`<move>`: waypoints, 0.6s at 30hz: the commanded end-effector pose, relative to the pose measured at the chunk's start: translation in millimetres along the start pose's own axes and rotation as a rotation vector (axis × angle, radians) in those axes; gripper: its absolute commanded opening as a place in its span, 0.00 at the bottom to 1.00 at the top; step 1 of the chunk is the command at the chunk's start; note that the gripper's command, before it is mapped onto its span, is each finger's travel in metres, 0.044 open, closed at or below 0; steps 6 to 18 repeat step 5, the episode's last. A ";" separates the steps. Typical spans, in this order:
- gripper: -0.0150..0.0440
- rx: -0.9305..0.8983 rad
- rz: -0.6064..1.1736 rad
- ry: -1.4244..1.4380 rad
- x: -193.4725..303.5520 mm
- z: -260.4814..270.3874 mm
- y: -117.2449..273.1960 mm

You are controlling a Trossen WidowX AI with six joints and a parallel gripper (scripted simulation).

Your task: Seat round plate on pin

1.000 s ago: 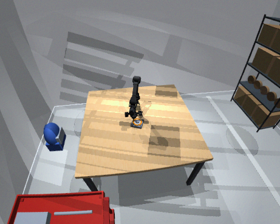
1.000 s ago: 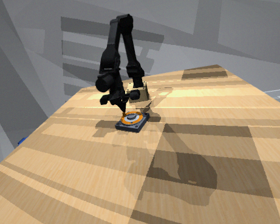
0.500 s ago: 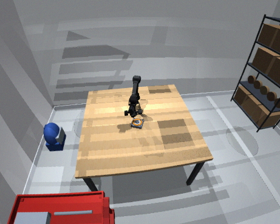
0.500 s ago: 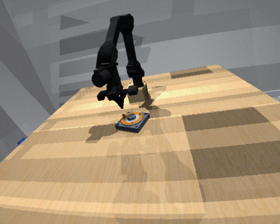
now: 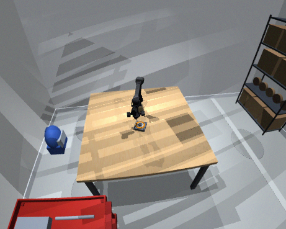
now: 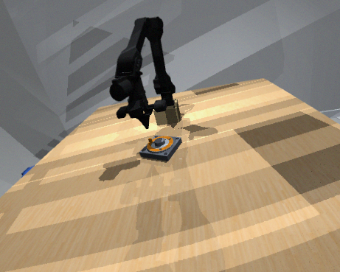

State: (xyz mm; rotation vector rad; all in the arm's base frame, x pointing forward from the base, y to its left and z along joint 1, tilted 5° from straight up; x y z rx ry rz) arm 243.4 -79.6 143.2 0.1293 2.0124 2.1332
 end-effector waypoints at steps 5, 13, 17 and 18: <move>0.25 0.000 -0.001 0.000 -0.3 0.0 -0.3; 0.25 0.000 -0.001 0.000 -0.3 0.0 -0.3; 0.25 0.000 -0.001 0.000 -0.3 0.0 -0.3; 0.25 0.000 -0.001 0.000 -0.3 0.0 -0.3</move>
Point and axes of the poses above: the point midway between the two fingers, 35 mm back from their tips, its own y axis back along the fingers, its own z axis across the jaws, x = y × z, the point moved 9 cm from there along y, back along the fingers, and after that the axes turned 9 degrees about -y, right-handed, at the moved point
